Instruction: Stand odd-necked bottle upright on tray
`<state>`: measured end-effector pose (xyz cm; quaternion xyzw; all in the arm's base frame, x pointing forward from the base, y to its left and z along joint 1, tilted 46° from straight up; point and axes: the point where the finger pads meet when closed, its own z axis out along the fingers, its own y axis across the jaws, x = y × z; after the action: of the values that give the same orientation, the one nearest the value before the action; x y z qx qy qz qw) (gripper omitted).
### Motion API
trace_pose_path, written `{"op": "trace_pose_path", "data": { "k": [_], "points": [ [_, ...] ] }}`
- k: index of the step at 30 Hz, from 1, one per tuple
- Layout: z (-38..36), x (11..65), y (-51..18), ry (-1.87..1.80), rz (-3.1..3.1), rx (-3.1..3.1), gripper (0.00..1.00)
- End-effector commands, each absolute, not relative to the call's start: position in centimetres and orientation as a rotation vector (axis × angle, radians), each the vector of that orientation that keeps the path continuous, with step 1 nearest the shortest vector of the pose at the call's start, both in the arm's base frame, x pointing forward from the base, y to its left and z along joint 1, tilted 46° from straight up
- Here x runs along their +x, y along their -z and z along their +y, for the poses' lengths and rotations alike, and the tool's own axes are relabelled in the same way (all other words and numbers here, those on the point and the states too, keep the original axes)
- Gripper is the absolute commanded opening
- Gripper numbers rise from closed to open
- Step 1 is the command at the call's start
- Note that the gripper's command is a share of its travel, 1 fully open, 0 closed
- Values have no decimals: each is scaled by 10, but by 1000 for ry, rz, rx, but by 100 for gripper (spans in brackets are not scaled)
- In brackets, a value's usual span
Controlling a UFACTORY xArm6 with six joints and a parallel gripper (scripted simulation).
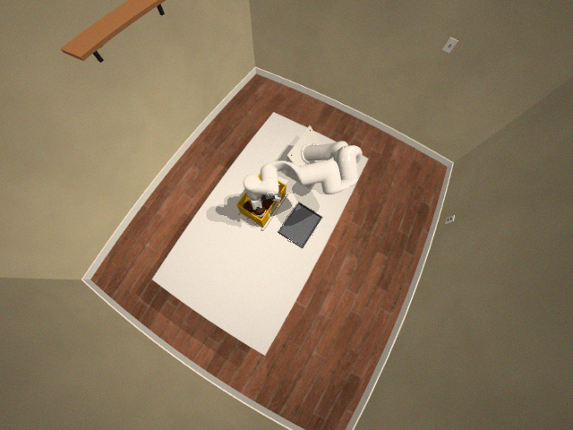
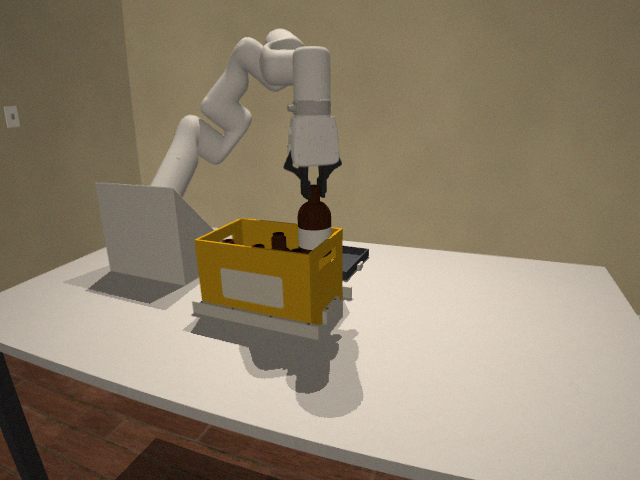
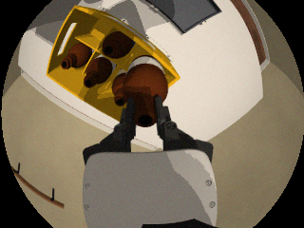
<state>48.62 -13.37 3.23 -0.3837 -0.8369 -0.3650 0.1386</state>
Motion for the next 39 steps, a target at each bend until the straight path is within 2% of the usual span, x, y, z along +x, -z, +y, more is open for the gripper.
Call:
{"op": "trace_pose_path", "data": {
  "k": [1, 39],
  "points": [
    [-137, 487, -35, 1056, -2423, -1112, 0],
    [-141, 487, -39, 1056, -2423, -1112, 0]
  ]
}}
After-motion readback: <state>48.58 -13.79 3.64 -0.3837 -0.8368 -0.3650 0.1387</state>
